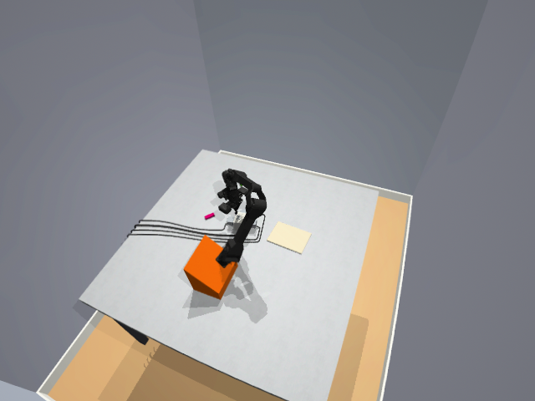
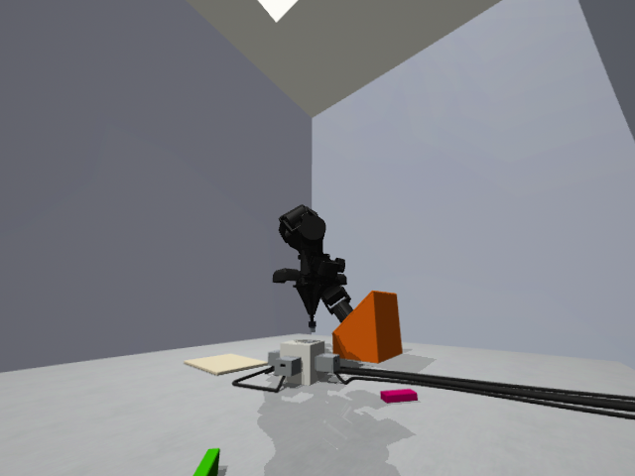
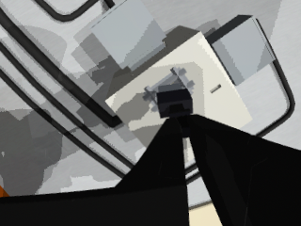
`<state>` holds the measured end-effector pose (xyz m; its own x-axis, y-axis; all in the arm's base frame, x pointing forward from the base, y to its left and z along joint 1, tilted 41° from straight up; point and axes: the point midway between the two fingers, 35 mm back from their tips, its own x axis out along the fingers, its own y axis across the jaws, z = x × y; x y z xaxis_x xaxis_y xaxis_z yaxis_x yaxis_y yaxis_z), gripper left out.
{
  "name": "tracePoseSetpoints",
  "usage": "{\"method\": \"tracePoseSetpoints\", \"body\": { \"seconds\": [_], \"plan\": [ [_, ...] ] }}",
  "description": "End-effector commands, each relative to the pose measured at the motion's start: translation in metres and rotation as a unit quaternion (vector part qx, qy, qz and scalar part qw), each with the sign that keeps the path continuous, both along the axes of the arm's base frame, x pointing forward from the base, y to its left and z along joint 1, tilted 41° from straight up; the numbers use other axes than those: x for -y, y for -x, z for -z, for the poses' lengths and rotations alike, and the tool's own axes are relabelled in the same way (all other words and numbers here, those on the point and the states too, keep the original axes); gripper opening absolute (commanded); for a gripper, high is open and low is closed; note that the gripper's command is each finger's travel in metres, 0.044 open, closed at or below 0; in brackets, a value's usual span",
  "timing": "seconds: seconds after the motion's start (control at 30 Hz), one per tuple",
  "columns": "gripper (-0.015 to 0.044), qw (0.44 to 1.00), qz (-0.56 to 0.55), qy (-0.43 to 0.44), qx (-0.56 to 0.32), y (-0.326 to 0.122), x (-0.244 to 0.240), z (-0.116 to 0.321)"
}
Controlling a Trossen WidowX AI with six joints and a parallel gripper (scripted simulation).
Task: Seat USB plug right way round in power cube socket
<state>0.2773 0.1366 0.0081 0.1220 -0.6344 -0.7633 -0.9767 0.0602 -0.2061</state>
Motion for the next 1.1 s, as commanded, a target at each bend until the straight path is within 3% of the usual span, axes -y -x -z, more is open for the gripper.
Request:
{"method": "tracePoseSetpoints", "body": {
  "seconds": [0.0,0.4,1.07],
  "plan": [
    [0.0,0.999,-0.039,0.006,-0.033,0.0002,0.0003,0.0004],
    [0.0,0.98,-0.152,0.024,-0.127,0.0002,0.0003,0.0004],
    [0.0,0.98,-0.154,0.026,-0.127,-0.0004,0.0007,0.0005]
  ]
}}
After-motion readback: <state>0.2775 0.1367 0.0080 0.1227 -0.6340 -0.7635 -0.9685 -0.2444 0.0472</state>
